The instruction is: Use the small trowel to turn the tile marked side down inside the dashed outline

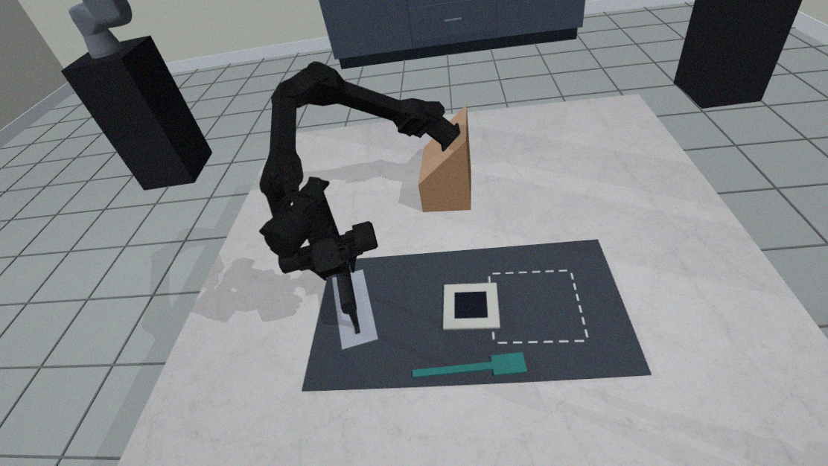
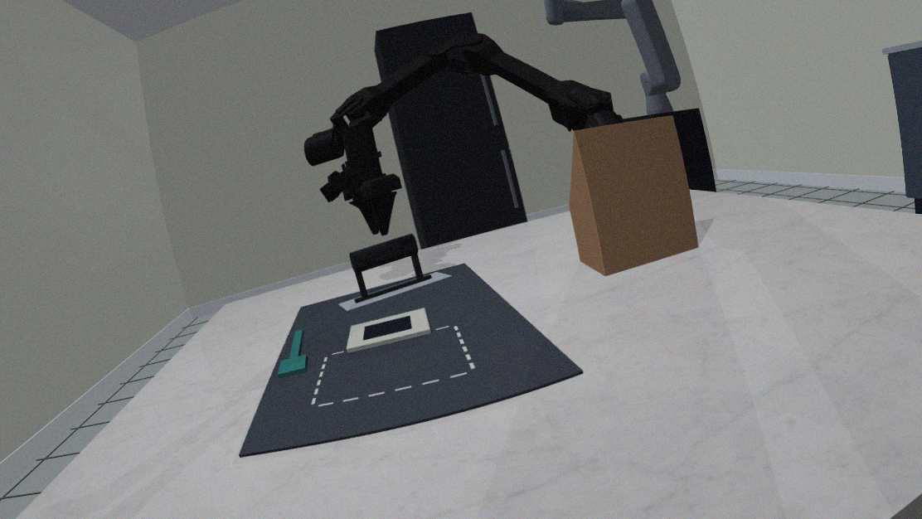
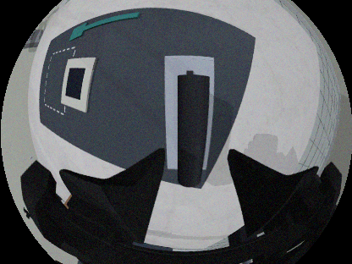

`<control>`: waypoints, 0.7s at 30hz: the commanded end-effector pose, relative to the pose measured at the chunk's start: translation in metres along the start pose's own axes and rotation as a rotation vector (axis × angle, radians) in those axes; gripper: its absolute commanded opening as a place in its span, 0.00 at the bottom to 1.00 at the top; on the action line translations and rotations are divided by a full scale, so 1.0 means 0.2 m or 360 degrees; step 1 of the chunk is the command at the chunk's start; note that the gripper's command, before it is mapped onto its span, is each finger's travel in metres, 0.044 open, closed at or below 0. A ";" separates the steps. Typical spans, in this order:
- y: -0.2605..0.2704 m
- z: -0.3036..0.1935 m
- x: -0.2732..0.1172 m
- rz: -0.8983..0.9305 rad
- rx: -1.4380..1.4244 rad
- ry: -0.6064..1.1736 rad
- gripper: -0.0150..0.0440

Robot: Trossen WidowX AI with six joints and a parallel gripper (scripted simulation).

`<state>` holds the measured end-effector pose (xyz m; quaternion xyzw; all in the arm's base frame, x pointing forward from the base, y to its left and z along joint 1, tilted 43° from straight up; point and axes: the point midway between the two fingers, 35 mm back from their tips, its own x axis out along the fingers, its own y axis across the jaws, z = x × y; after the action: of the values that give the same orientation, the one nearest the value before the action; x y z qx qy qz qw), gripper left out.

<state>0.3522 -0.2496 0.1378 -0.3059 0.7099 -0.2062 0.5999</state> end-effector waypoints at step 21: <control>0.00 0.00 0.19 -0.0005 -0.0010 0.0013 0.71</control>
<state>0.3480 -0.2731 0.1165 -0.3081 0.7110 -0.2106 0.5960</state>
